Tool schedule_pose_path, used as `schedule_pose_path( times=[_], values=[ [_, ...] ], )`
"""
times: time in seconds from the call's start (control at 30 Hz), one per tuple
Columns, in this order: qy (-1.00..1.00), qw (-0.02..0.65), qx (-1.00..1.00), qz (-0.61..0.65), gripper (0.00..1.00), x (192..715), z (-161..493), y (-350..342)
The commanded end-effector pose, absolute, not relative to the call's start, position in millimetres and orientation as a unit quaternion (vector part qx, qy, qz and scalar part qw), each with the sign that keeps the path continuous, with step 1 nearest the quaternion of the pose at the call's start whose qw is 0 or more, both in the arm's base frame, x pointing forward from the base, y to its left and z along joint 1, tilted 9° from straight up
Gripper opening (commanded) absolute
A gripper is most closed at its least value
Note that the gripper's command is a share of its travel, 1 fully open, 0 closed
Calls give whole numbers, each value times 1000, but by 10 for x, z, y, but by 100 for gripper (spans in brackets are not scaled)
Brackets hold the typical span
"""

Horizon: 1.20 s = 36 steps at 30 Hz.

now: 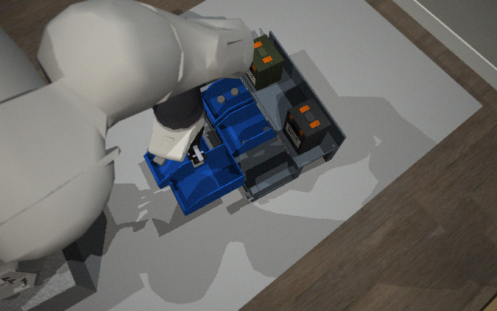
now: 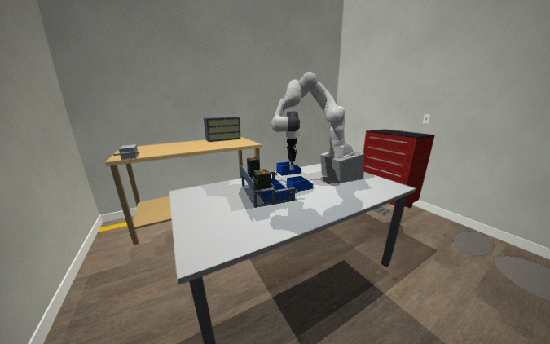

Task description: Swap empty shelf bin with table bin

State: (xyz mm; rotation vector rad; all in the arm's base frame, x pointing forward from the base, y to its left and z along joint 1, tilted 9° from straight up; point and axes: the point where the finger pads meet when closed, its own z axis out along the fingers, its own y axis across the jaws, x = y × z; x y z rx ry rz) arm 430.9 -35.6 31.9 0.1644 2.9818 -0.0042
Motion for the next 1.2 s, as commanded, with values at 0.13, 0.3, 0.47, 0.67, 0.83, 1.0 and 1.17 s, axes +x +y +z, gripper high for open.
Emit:
schedule_pose_path(
  times=[0.13, 0.3, 0.47, 0.67, 0.83, 1.0, 1.17],
  values=[
    [996, 76, 55, -3, 0, 4294, 321, -199],
    [996, 76, 56, -2, 0, 4292, 318, 69],
    [996, 76, 56, -2, 0, 4289, 315, 434],
    [996, 76, 56, -2, 0, 4287, 312, 771],
    [996, 76, 56, -2, 0, 4284, 307, 1216],
    [996, 76, 56, -2, 0, 4281, 303, 1639],
    [996, 76, 56, -2, 0, 4280, 301, 1858]
  ],
)
